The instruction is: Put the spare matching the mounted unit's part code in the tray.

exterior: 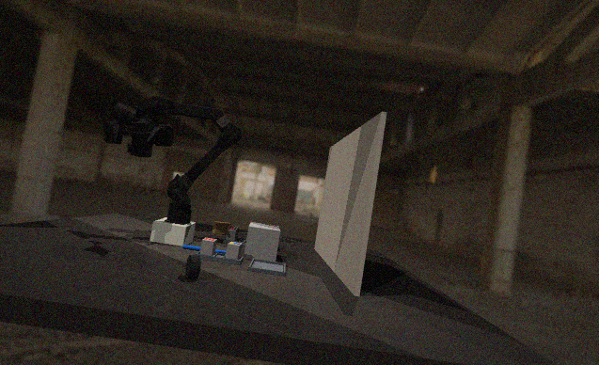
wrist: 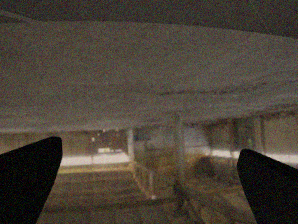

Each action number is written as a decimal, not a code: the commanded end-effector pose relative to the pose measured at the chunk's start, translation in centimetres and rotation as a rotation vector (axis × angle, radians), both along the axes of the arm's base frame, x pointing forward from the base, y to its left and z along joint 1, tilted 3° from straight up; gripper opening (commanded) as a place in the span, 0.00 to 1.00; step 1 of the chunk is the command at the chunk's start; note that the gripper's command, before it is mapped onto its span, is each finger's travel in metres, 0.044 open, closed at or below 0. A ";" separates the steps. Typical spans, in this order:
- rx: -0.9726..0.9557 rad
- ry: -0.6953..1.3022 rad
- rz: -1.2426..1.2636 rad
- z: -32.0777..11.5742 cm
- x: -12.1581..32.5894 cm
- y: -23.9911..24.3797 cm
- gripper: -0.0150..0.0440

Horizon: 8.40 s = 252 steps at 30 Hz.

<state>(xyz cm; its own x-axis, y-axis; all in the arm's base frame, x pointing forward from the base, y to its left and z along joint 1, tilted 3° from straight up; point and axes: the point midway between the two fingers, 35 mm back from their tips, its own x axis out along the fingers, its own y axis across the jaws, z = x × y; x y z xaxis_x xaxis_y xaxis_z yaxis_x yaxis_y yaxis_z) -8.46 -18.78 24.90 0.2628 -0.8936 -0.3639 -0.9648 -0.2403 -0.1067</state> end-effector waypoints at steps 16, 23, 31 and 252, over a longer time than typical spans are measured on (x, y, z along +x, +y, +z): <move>0.079 0.327 0.480 -1.4 4.5 -3.4 1.00; 0.087 0.507 0.788 -2.3 8.5 -4.7 1.00; -0.050 0.819 1.268 -2.7 14.9 -6.0 1.00; -0.428 1.752 2.432 -8.7 36.2 3.4 0.25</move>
<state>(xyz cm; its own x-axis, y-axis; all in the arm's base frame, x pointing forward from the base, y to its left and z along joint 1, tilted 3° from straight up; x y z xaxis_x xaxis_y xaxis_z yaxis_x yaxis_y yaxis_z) 26.75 -15.23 15.75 0.0245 -0.0644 -0.9976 0.9984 0.0519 0.0212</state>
